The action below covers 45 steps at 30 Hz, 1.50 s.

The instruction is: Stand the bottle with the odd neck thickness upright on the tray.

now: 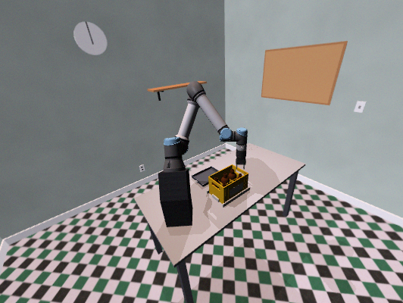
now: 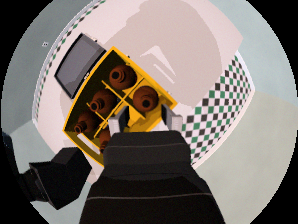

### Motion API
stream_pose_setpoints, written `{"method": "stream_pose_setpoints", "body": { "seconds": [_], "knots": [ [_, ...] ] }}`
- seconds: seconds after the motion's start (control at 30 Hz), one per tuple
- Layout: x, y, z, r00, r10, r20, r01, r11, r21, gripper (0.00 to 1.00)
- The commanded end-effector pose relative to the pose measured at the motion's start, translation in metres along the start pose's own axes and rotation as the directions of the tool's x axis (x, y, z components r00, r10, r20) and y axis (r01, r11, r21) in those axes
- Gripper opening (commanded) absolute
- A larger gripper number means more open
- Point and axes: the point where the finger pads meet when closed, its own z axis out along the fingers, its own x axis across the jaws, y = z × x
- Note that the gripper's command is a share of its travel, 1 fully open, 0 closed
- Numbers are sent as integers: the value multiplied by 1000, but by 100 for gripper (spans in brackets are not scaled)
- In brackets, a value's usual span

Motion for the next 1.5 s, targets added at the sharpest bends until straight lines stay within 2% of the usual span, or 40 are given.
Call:
{"method": "stream_pose_setpoints", "body": {
  "seconds": [0.0,1.0,1.47],
  "knots": [
    [1,0,2,1000,0,-1,0,1000,0,100],
    [2,0,34,1000,0,-1,0,1000,0,100],
    [2,0,40,1000,0,-1,0,1000,0,100]
  ]
}}
